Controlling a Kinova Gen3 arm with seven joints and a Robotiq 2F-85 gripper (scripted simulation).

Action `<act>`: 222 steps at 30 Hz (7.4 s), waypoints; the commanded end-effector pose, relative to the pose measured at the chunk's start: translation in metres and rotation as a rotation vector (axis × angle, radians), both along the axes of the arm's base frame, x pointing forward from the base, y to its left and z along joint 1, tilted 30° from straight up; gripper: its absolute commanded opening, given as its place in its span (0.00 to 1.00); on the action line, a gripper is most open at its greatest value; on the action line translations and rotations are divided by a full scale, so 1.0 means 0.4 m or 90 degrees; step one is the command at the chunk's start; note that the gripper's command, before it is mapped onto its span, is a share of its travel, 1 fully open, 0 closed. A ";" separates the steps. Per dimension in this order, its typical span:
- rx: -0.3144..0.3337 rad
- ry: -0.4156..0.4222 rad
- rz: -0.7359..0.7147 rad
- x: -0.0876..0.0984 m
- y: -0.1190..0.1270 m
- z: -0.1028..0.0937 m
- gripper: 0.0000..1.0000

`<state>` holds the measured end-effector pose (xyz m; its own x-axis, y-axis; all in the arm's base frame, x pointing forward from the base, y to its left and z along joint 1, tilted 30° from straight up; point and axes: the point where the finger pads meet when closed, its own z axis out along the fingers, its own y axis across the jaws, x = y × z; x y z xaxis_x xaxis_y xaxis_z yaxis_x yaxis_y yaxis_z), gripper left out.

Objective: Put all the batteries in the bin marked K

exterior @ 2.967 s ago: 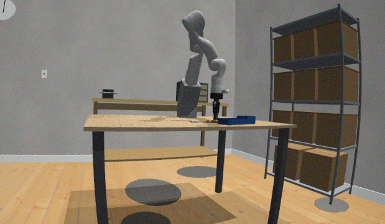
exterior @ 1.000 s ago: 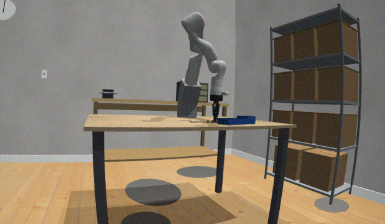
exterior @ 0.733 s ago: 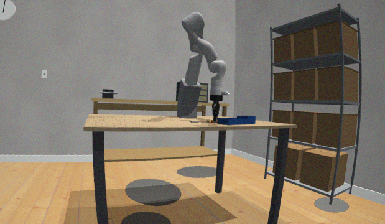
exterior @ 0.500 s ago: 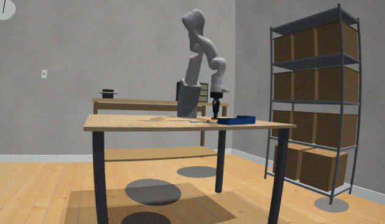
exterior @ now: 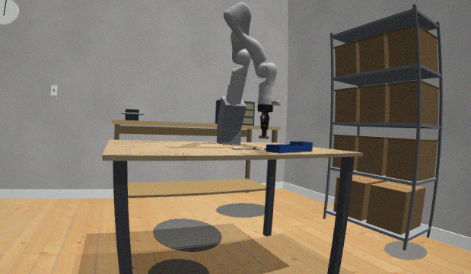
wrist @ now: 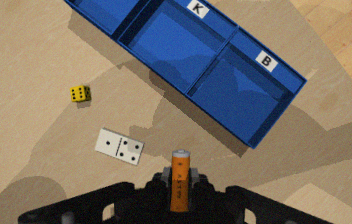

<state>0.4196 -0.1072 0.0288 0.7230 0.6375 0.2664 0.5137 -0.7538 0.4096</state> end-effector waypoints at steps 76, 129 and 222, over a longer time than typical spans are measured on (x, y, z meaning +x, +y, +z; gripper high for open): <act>-0.280 0.091 0.511 0.198 0.225 0.094 0.09; -0.280 0.091 0.511 0.256 0.205 -0.019 0.29; -0.280 0.091 0.511 0.043 0.280 0.377 1.00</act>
